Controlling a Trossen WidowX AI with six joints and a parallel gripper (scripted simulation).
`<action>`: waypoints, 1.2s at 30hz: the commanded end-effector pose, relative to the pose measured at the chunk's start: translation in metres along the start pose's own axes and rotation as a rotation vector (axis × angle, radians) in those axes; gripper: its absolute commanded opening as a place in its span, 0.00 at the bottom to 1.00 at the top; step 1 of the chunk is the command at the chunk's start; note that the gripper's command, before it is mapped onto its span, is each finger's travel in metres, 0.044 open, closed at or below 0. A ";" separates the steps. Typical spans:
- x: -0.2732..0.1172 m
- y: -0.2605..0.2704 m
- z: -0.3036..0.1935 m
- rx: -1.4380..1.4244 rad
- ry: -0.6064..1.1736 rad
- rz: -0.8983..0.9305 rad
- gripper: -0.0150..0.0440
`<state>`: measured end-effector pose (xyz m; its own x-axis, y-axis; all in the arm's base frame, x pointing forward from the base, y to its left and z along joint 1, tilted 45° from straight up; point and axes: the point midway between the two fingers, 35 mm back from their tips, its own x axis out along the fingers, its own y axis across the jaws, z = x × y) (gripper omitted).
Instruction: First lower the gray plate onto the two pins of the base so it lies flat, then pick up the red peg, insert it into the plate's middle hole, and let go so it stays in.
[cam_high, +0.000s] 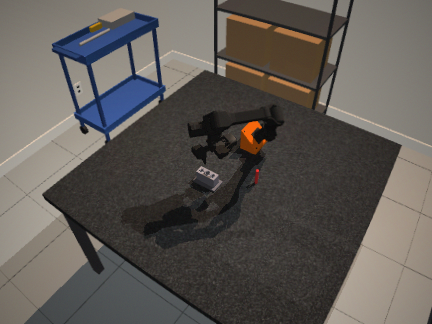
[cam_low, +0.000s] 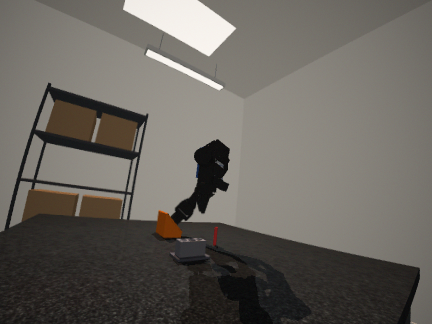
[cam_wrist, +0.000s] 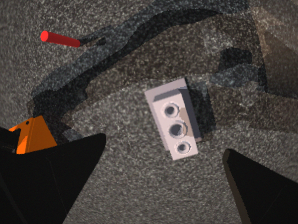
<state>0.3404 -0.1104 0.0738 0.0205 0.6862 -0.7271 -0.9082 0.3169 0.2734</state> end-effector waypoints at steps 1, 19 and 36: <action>-0.007 0.032 0.026 0.411 0.003 -0.009 1.00; -0.003 0.140 0.084 1.749 -0.022 -0.019 1.00; 0.004 0.170 0.091 2.149 -0.029 -0.011 1.00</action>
<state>0.2335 -0.0027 0.1719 0.0452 0.6731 -0.7382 0.7680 0.4492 0.4566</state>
